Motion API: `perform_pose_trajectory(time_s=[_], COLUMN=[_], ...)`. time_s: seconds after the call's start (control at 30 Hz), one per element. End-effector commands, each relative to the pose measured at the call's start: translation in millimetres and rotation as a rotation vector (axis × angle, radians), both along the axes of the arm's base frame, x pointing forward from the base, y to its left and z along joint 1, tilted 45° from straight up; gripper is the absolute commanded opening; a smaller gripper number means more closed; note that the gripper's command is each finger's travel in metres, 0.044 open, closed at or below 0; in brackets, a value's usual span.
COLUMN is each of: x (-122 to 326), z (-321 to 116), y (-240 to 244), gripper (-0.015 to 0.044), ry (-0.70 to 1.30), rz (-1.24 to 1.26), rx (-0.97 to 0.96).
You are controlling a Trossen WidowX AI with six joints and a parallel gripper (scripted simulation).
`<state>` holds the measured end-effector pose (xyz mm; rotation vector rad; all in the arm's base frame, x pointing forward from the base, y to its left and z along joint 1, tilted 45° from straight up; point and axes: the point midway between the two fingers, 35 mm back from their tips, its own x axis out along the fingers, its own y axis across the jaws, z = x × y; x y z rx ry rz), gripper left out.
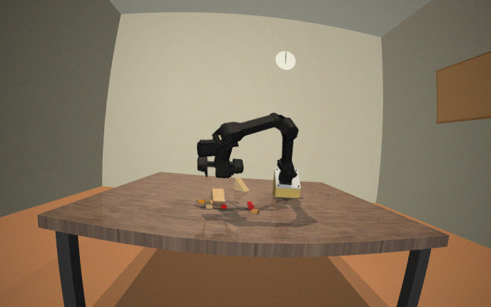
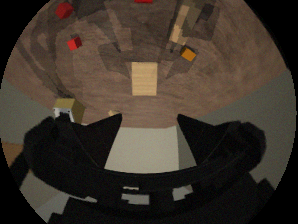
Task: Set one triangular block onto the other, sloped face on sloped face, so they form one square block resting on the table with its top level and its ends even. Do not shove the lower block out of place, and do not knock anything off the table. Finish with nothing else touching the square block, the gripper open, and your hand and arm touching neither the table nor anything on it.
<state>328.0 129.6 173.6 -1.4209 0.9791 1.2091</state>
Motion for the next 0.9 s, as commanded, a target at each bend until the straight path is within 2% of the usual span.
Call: perform_pose_trajectory(time_s=[0.0,0.2,0.6,0.87], x=[-21,-20,-6,-5], z=[17,12,-78,-83], y=[43,44,45,45], gripper=[0.044,0.044,0.044,0.044], ry=[0.007,0.008,0.009,0.009], rz=[0.011,0.012,0.012,0.012], rx=[0.002,0.002,0.001,0.001])
